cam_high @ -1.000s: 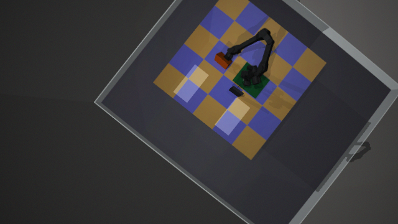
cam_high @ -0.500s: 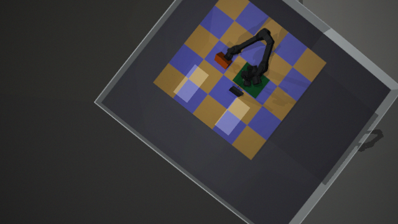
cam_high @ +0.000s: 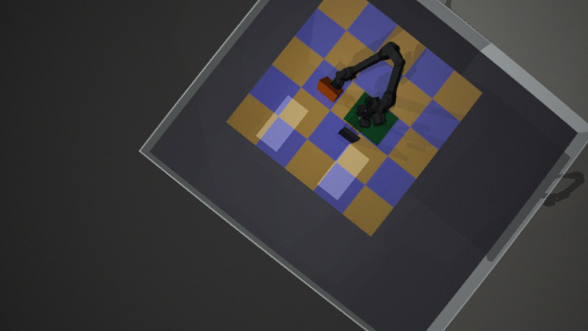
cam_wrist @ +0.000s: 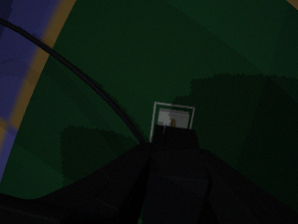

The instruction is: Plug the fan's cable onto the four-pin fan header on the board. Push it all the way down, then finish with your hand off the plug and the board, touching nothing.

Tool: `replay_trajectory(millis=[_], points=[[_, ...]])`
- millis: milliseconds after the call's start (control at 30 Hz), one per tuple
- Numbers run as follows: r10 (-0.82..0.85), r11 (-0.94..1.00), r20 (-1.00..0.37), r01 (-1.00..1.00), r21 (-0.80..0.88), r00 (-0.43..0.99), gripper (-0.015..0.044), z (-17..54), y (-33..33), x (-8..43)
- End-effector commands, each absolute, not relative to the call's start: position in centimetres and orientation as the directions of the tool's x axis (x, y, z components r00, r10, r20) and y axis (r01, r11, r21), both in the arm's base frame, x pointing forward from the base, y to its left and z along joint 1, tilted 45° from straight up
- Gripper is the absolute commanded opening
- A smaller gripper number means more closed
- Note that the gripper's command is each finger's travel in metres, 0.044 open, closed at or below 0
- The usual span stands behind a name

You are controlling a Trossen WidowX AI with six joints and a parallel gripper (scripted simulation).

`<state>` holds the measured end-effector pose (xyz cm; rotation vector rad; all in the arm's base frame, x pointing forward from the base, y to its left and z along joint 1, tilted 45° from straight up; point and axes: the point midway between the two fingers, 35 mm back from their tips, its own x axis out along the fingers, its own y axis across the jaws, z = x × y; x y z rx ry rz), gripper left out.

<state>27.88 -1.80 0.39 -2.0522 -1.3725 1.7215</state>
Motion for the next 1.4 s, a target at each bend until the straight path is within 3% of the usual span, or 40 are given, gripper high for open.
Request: replay_trajectory(millis=[0,1367], points=[[0.699,-0.577,-0.712,0.539,-0.614,-0.063,0.0,0.3,-1.7,27.9],[0.699,-0.577,-0.712,0.539,-0.614,-0.063,0.0,-0.7,-0.6,27.8]])
